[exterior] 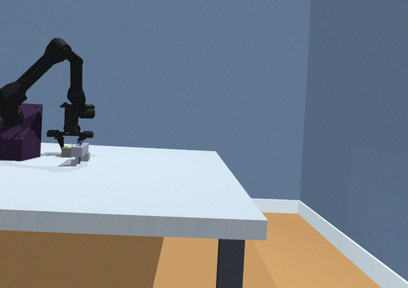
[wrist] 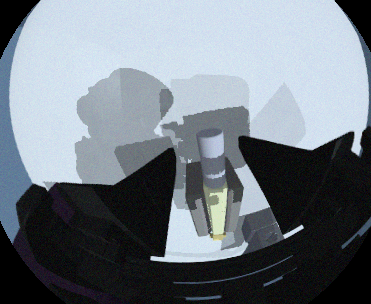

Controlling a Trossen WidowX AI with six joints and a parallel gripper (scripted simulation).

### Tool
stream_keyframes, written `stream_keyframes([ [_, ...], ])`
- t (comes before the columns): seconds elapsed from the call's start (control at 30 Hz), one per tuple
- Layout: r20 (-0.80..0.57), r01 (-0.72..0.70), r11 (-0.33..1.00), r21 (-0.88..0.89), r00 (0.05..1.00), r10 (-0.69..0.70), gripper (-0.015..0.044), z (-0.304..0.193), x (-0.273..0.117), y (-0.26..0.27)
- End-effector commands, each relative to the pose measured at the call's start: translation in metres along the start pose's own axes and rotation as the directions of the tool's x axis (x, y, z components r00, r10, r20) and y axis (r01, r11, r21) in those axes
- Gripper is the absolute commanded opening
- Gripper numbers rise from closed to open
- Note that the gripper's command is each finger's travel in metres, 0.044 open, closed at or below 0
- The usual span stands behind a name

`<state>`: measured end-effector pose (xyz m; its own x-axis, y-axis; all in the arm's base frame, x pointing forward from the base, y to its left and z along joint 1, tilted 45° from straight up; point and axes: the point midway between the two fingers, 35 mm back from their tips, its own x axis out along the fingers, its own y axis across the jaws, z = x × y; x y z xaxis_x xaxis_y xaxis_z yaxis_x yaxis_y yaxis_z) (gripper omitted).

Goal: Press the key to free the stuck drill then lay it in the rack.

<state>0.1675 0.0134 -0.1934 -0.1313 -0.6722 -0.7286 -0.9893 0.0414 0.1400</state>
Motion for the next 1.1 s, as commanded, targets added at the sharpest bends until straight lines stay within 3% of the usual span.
stream_keyframes([
  [0.0, 0.001, -0.002, 1.0, 0.0, 1.0, 0.002, 0.0368, 0.0, 0.0, 0.0],
  [0.1, 0.001, -0.002, 1.0, 0.0, 1.0, 0.002, 0.044, 0.0, 0.0, 0.0],
  [0.7, -0.011, -0.009, 1.0, 0.005, 1.0, 0.009, 0.044, 0.002, -0.076, 0.0],
  [0.83, -0.014, 0.001, 1.0, 0.008, 1.0, -0.001, 0.044, 0.002, -0.075, 0.0],
  [1.07, 0.051, 0.304, 0.903, 0.304, 0.941, -0.334, 0.044, 0.049, -0.133, -0.009],
])
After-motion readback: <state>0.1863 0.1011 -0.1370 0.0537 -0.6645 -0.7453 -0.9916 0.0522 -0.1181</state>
